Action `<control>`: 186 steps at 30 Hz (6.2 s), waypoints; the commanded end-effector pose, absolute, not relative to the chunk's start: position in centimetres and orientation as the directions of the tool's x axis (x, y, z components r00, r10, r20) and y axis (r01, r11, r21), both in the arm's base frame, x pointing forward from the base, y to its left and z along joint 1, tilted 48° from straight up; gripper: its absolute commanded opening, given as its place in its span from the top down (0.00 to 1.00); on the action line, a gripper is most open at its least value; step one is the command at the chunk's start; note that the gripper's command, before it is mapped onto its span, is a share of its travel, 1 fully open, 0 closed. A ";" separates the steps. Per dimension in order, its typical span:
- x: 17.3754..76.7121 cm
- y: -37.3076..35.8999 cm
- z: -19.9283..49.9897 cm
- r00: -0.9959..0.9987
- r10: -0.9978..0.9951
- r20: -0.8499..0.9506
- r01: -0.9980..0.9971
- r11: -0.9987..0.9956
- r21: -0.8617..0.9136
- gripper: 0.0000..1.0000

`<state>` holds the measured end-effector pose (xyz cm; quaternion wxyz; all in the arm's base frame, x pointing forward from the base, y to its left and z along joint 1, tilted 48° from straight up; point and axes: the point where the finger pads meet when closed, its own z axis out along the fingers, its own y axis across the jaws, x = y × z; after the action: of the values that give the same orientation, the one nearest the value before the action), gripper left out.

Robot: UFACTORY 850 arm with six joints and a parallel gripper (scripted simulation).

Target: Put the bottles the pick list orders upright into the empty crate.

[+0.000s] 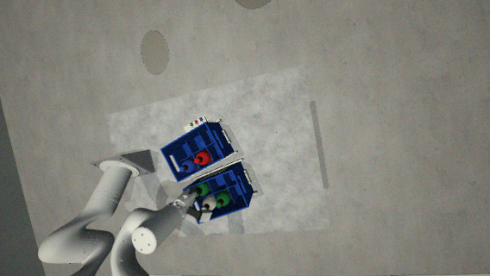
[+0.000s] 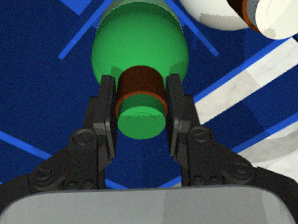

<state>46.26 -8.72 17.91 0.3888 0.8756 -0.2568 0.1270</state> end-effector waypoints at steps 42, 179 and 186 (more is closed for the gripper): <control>46.3 -6.8 19.6 0.835 -0.351 0.423 -0.549 -0.566 0.615 1.00; 48.3 7.0 27.3 0.835 -0.351 0.423 -0.549 -0.567 0.614 1.00; 48.9 7.6 26.7 0.835 -0.351 0.423 -0.549 -0.567 0.614 1.00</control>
<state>48.75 7.47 26.74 0.3887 0.8757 -0.2567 0.1270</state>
